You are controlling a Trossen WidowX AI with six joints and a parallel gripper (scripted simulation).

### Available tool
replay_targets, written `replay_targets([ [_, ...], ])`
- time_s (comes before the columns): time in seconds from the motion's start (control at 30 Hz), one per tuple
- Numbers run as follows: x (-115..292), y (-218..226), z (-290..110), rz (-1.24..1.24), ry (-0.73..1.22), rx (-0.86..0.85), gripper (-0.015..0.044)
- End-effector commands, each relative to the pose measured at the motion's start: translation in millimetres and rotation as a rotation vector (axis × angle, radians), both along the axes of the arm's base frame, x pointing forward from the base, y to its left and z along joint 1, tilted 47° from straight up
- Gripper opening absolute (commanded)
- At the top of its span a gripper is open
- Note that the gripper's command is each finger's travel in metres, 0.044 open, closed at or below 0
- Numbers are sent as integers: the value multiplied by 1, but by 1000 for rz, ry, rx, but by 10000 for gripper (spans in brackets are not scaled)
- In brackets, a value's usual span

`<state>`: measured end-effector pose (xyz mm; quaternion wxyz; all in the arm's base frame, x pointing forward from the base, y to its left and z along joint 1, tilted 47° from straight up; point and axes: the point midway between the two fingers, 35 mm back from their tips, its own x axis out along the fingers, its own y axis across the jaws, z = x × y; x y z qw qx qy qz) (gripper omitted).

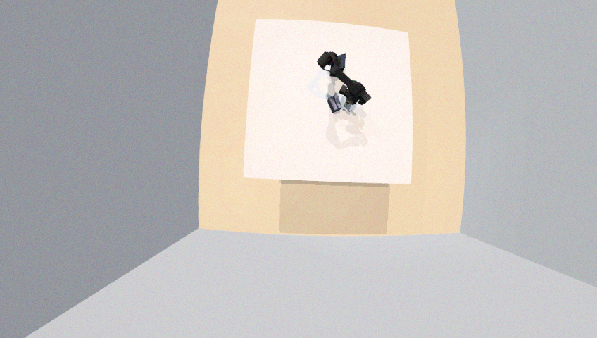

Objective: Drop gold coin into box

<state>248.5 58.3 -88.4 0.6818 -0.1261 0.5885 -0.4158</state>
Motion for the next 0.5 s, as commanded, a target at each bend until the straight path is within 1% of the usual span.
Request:
replay_targets([
  [0.0, -1, -5, -5, 6, 5, -5, 161],
  [0.47, -2, -22, -20, 6, 5, -6, 161],
])
